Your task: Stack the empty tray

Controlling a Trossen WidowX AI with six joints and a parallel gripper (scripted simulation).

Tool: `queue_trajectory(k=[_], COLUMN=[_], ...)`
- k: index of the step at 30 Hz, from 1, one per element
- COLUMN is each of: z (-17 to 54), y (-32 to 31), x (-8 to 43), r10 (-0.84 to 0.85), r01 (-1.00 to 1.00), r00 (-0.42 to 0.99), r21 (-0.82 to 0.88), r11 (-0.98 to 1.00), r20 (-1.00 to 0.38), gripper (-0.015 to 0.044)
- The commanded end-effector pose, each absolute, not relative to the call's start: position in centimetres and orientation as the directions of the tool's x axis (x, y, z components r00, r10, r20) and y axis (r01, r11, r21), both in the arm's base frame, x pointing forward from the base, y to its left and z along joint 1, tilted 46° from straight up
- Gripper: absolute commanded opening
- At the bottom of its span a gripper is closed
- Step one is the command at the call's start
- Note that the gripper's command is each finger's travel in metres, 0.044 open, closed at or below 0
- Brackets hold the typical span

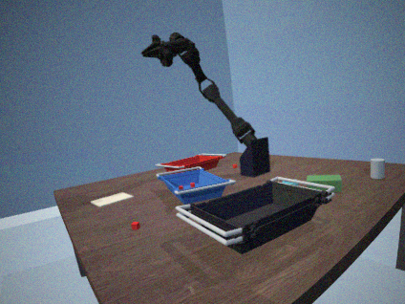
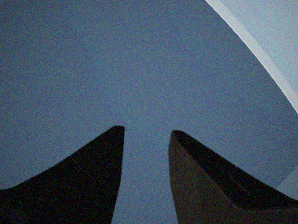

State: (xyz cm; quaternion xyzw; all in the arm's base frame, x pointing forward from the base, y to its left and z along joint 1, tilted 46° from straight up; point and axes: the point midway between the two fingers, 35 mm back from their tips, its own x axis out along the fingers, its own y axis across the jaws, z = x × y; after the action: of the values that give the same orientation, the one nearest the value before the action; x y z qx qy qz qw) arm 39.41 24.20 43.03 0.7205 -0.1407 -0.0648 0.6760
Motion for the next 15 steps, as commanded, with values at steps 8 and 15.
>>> queue_trajectory(k=[8, 15], z=[31.1, 24.1], y=[12.4, 3.8], x=[45.3, 44.4], r10=[-0.471, -0.602], r01=[0.491, 0.680], r00=[0.858, 0.687], r21=[0.594, 0.069], r11=[0.637, 0.730], r20=[-0.204, -0.407], gripper=[0.0088, 0.0088])
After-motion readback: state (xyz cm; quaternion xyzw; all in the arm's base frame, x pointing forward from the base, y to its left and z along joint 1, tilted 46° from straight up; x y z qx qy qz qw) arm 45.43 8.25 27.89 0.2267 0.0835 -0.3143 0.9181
